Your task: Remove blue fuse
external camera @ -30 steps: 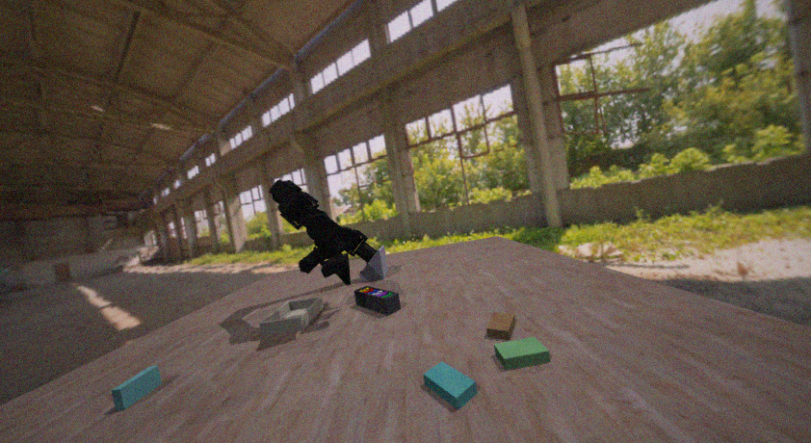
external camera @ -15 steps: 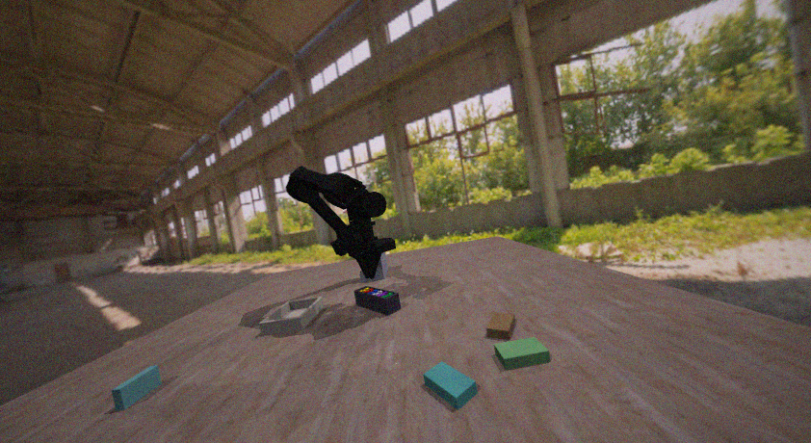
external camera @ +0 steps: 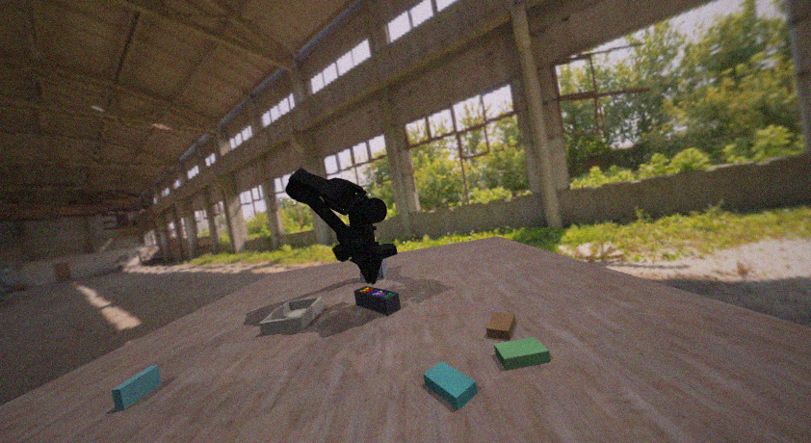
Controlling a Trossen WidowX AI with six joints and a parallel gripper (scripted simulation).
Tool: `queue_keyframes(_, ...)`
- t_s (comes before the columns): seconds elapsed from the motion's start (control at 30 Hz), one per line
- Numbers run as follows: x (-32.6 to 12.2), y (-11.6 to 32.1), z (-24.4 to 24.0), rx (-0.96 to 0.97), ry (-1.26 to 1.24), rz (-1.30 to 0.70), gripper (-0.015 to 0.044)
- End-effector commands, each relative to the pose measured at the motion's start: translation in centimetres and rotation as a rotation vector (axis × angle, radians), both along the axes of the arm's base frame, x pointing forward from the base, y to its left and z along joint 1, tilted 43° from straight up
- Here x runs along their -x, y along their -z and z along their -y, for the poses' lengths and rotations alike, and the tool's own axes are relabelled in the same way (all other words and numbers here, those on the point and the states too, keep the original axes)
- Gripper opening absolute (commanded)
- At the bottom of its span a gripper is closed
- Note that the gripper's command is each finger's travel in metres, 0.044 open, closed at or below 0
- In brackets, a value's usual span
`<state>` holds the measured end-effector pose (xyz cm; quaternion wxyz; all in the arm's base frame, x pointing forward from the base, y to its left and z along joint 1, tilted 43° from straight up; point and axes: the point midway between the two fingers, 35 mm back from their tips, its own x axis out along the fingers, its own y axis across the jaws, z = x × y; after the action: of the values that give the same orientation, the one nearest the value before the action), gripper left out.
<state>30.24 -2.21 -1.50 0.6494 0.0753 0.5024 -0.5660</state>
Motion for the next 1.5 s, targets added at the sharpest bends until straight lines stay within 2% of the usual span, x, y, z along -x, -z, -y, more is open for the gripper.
queue_keyframes(0.0, 0.2, 0.3, 0.4, 0.004, -0.001, -0.006, 0.0074)
queue_keyframes(1.2, 0.5, 1.9, 1.8, 0.005, -0.001, -0.006, 0.0074)
queue_keyframes(1.47, 0.5, 1.9, 1.7, 0.002, 0.002, -0.002, 0.0021)
